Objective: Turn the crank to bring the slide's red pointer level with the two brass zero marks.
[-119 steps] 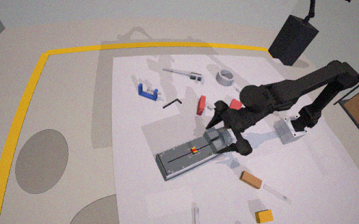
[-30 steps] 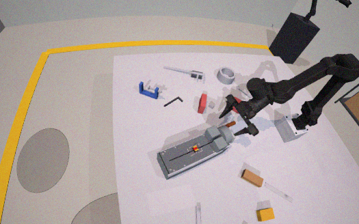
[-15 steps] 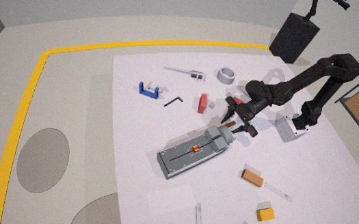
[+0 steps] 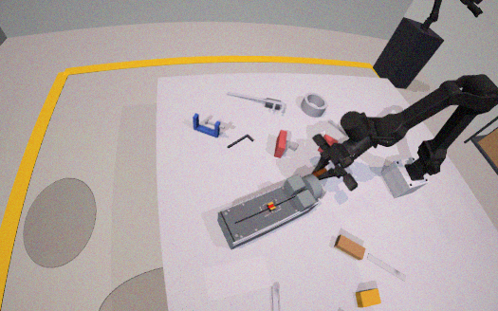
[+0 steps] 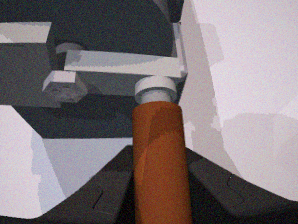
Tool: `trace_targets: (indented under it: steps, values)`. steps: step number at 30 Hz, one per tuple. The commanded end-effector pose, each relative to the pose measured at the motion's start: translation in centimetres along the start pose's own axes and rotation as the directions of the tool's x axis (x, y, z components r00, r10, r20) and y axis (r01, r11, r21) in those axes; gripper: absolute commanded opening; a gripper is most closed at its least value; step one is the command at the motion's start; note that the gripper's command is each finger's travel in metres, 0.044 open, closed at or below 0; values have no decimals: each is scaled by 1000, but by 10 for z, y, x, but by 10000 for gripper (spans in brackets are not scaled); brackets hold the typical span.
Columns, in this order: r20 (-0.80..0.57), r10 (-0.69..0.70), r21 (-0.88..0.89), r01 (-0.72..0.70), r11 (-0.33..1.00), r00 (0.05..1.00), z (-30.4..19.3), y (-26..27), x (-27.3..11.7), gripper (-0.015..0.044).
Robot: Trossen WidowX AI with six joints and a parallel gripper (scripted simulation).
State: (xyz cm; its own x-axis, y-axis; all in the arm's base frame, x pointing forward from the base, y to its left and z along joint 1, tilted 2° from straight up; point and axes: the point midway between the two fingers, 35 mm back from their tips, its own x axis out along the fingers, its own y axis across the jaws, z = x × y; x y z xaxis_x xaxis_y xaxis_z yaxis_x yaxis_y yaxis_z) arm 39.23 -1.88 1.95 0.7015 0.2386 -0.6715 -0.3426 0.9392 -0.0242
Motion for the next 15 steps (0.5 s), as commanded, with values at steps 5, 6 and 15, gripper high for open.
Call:
trace_targets:
  steps: [5, 6, 15]
  values:
    - [0, -1, -7, 1, 1000, 1000, 1, 0, -1, 0]
    - [0, -1, -7, 1, 1000, 1000, 1, 0, -1, 0]
    - [1, -1, -7, 1, 1000, 1000, 4, -1, -4, 0]
